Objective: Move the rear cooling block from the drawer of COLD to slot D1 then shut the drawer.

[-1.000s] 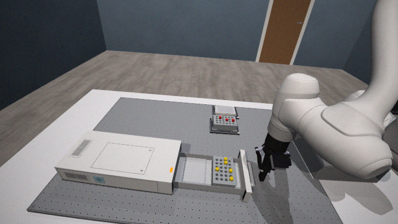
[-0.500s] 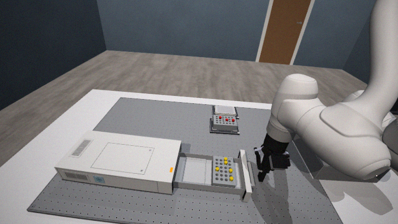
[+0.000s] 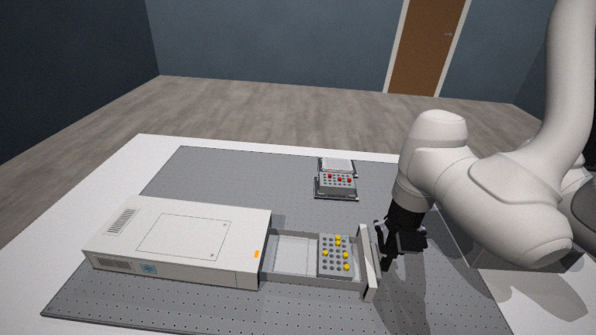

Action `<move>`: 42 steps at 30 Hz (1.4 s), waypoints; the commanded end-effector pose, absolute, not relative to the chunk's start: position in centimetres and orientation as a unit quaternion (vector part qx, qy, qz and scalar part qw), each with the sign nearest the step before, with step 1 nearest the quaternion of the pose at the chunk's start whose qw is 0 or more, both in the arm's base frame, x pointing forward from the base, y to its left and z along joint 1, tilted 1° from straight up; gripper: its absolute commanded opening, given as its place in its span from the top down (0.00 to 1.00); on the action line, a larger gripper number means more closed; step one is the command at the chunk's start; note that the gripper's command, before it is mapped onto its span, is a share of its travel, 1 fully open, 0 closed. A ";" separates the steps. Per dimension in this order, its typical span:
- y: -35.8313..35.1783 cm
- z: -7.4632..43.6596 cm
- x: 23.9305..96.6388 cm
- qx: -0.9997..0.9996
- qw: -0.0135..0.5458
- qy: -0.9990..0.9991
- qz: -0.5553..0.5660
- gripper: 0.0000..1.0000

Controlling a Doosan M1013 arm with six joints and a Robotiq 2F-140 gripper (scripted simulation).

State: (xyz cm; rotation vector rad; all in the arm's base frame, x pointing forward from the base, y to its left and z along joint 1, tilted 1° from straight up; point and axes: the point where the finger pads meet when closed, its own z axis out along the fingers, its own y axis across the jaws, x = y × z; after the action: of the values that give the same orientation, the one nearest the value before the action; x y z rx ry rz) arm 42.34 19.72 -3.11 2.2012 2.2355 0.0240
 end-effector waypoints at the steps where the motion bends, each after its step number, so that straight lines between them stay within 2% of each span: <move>1: 19.5 -3.2 43.1 0.700 0.003 0.714 0.005 0.90; 42: 19.5 -3.1 47.3 0.700 0.003 0.714 0.006 0.90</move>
State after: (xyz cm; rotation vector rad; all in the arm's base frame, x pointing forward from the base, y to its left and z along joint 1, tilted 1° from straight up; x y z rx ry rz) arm 46.82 19.77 -3.09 2.2008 2.2363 0.0219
